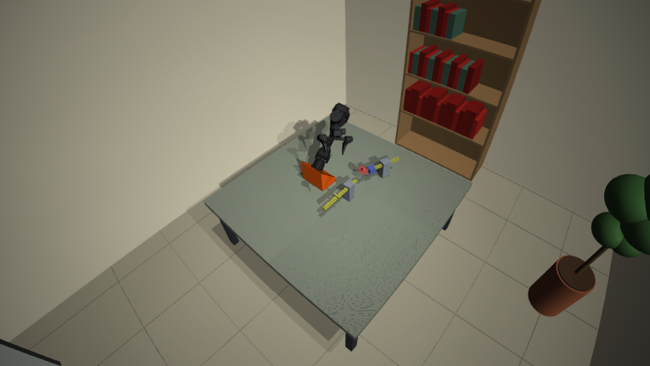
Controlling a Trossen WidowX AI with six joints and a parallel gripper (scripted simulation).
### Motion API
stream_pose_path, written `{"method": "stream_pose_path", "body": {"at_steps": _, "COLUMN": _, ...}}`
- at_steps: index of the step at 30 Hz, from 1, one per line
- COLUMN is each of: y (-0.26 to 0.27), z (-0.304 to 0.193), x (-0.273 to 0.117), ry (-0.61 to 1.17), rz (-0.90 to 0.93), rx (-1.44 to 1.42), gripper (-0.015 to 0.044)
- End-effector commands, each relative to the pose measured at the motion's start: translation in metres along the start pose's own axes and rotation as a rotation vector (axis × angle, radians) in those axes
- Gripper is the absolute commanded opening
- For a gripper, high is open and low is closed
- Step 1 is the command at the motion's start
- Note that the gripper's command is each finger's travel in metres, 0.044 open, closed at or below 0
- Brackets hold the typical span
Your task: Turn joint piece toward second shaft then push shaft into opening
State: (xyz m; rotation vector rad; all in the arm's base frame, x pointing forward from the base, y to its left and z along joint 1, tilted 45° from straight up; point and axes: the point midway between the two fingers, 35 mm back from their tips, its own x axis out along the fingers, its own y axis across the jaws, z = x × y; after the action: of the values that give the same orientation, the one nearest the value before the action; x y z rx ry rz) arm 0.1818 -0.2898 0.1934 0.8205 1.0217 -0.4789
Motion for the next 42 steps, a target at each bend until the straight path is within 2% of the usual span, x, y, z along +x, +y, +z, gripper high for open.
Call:
{"method": "stream_pose_path", "body": {"at_steps": 1, "y": 0.024, "z": -0.016, "x": 0.009, "ry": 0.057, "rz": 0.067, "rx": -0.064, "gripper": 0.044}}
{"method": "stream_pose_path", "body": {"at_steps": 12, "y": 0.096, "z": -0.078, "x": 0.036, "ry": 0.29, "rz": 0.294, "rx": -0.247, "gripper": 0.044}}
{"method": "stream_pose_path", "body": {"at_steps": 22, "y": 0.146, "z": -0.139, "x": 0.042, "ry": 0.485, "rz": 0.485, "rx": -0.371, "gripper": 0.044}}
{"method": "stream_pose_path", "body": {"at_steps": 26, "y": 0.148, "z": -0.14, "x": 0.043, "ry": 0.487, "rz": 0.49, "rx": -0.396, "gripper": 0.044}}
{"method": "stream_pose_path", "body": {"at_steps": 42, "y": 0.155, "z": -0.149, "x": 0.051, "ry": 0.458, "rz": 0.551, "rx": -0.946, "gripper": 0.044}}
